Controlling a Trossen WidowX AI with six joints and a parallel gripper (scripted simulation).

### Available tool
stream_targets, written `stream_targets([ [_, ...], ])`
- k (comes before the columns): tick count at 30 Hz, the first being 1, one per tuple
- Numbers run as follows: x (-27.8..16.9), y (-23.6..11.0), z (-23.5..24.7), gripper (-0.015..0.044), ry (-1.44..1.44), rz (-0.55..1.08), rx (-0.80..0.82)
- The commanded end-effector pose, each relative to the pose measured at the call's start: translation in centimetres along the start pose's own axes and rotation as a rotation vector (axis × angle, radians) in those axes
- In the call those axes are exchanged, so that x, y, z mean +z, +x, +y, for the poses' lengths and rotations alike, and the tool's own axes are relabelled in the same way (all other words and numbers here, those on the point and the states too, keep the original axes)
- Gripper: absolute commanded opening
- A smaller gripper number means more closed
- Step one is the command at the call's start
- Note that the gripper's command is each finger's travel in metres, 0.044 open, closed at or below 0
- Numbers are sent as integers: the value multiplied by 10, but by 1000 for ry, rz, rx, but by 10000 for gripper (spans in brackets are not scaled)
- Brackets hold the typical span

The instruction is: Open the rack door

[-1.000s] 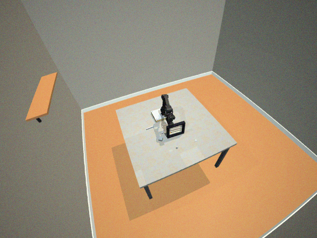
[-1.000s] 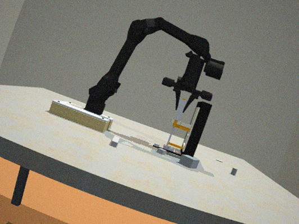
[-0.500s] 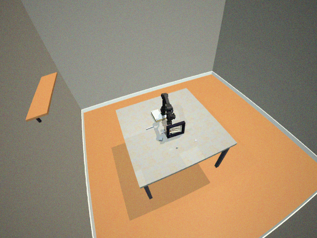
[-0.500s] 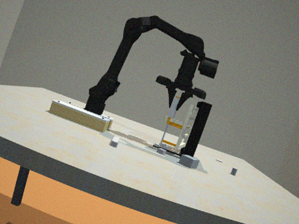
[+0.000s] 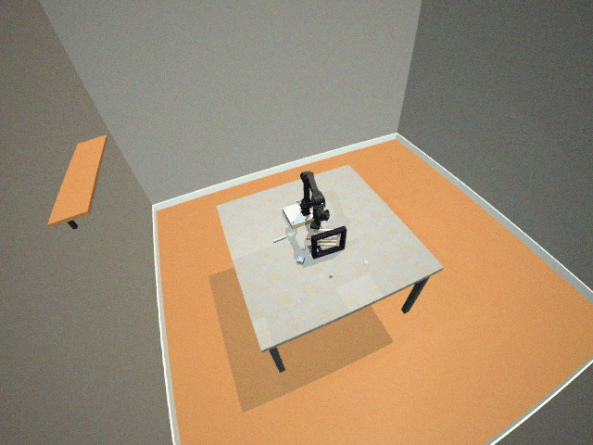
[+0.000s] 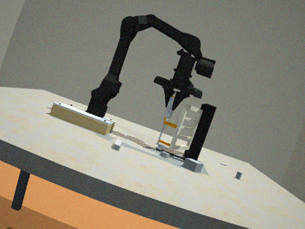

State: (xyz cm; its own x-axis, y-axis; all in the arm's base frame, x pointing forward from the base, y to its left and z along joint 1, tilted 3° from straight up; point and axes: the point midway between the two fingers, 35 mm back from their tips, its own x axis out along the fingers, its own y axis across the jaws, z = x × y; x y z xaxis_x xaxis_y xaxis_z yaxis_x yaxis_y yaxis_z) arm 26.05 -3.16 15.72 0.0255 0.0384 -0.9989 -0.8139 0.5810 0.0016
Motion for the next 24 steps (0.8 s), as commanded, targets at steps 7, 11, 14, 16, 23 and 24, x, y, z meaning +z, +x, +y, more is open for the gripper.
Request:
stream_targets([
  [7,7,1,21,16,160,-8,-2],
  [11,10,1,30,16,217,-9,-1],
  [14,12,1,36,16,258,-9,0],
  [16,14,1,39,16,283,-9,0],
  [23,21,1,52,16,373,-10,2],
  [24,22,1,54,16,385,-10,2],
])
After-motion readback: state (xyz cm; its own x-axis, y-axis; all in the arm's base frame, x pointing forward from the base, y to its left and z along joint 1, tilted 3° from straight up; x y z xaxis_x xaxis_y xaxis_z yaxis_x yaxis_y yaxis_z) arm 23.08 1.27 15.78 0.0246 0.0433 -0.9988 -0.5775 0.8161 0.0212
